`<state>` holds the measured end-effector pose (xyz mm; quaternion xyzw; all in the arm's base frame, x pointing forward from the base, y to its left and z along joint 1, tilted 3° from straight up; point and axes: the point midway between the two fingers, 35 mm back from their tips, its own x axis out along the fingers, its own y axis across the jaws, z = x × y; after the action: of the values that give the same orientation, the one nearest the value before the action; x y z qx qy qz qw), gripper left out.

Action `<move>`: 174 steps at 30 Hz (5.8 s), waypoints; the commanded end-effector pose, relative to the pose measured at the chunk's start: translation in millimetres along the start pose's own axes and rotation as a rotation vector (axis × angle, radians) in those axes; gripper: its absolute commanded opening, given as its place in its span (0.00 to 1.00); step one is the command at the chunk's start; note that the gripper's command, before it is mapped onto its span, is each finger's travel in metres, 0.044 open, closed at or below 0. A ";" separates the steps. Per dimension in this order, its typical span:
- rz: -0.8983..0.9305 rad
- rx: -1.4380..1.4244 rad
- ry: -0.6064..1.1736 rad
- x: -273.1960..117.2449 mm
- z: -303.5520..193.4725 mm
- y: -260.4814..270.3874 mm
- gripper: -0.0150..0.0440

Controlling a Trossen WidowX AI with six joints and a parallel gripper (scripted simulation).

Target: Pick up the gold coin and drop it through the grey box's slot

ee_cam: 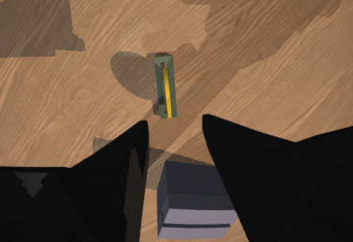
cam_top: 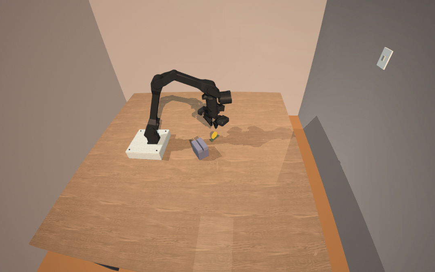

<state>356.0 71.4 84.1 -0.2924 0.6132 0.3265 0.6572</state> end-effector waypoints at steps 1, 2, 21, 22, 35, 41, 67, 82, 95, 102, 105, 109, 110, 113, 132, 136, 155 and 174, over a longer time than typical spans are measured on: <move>0.002 -0.007 0.011 10.4 -1.3 1.0 0.53; 0.002 -0.007 0.010 11.6 -1.2 1.0 0.53; 0.002 -0.006 0.010 47.8 0.6 0.8 0.53; 0.002 -0.006 0.010 49.4 0.6 0.8 0.53; 0.002 -0.007 0.010 70.8 0.1 1.4 0.53; 0.002 -0.007 0.010 79.3 -0.3 1.8 0.53; 0.002 -0.007 0.010 58.3 2.1 0.0 0.25; 0.002 -0.007 0.010 20.3 3.5 -0.6 0.25; 0.002 -0.007 0.010 -12.2 1.8 1.5 0.25; 0.002 -0.093 0.010 -15.9 1.8 1.5 0.25; 0.003 -0.198 0.010 -15.9 2.2 1.0 0.25; 0.003 -0.337 0.010 -16.0 2.6 0.4 0.25; 0.003 -0.372 0.010 -16.0 2.8 0.2 0.25; 0.004 -0.476 0.010 -16.1 3.1 -0.3 0.25; 0.007 -1.137 0.008 -16.6 5.5 -3.2 0.25; 0.007 -1.253 0.008 -16.7 5.9 -3.7 0.25; 0.008 -1.262 0.013 -18.7 -28.0 -14.7 0.25; 0.011 -1.260 0.018 -19.7 -76.9 -23.1 0.25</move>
<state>330.3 2.7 97.5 -0.6209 0.3090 0.6277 0.3536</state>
